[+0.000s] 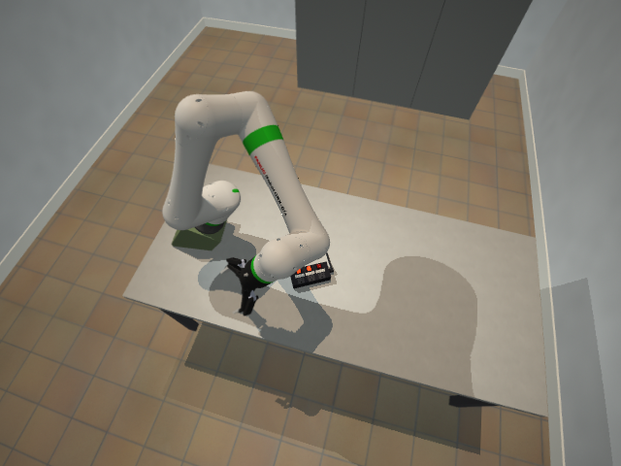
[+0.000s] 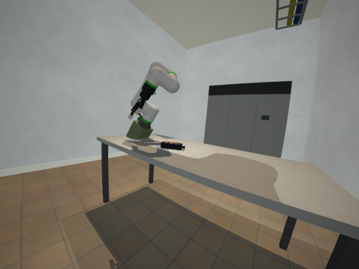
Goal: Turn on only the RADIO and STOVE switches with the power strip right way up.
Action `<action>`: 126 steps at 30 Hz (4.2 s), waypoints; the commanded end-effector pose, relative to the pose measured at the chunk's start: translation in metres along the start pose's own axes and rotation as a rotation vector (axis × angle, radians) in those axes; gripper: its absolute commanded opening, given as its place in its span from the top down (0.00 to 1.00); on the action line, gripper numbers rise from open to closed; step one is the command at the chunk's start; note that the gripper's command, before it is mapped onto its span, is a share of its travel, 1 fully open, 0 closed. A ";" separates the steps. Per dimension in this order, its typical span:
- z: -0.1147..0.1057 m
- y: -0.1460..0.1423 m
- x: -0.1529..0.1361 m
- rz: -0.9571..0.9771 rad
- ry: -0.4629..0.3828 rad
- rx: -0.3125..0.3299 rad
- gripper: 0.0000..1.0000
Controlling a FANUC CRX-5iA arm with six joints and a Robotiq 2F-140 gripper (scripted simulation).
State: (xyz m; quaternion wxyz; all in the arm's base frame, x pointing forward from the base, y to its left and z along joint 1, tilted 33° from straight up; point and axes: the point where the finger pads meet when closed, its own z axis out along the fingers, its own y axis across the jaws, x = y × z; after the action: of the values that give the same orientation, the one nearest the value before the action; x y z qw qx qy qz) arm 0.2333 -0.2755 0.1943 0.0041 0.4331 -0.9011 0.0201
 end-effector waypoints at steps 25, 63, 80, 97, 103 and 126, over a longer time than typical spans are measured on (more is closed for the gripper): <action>-0.047 -0.017 -0.277 -0.380 -0.104 0.418 0.00; -0.066 0.024 -0.358 -0.491 -0.228 0.497 0.00; -0.066 0.024 -0.358 -0.491 -0.228 0.497 0.00; -0.066 0.024 -0.358 -0.491 -0.228 0.497 0.00; -0.066 0.024 -0.358 -0.491 -0.228 0.497 0.00; -0.092 0.046 -0.330 -0.776 -0.336 0.469 0.00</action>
State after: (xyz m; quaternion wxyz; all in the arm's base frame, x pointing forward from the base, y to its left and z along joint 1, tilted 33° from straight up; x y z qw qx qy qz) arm 0.4083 0.0144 0.2701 -0.2223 0.7043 -0.6542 0.1628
